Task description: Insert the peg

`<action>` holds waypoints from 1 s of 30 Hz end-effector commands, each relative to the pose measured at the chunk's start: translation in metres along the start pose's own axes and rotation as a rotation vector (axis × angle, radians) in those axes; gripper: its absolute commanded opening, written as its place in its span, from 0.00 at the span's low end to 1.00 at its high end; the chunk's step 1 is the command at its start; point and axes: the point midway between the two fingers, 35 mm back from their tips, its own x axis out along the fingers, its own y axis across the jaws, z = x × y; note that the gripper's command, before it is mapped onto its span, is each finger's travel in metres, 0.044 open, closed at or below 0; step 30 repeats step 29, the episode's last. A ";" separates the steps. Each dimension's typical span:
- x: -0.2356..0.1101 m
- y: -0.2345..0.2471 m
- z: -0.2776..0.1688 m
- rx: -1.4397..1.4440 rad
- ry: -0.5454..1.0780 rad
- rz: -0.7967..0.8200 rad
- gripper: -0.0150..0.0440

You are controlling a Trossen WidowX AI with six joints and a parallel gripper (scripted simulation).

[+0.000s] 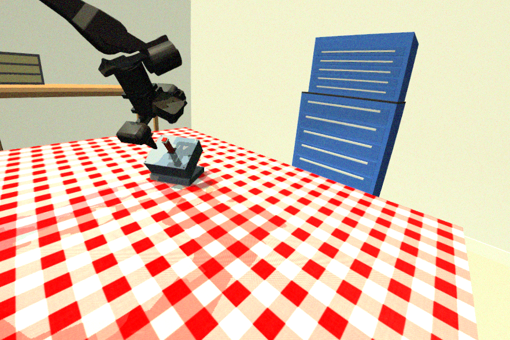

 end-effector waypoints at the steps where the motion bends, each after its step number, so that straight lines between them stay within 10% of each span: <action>1: -0.013 0.003 0.000 -0.008 -0.004 0.012 1.00; 30: -0.051 -0.004 0.002 -0.005 -0.005 0.008 1.00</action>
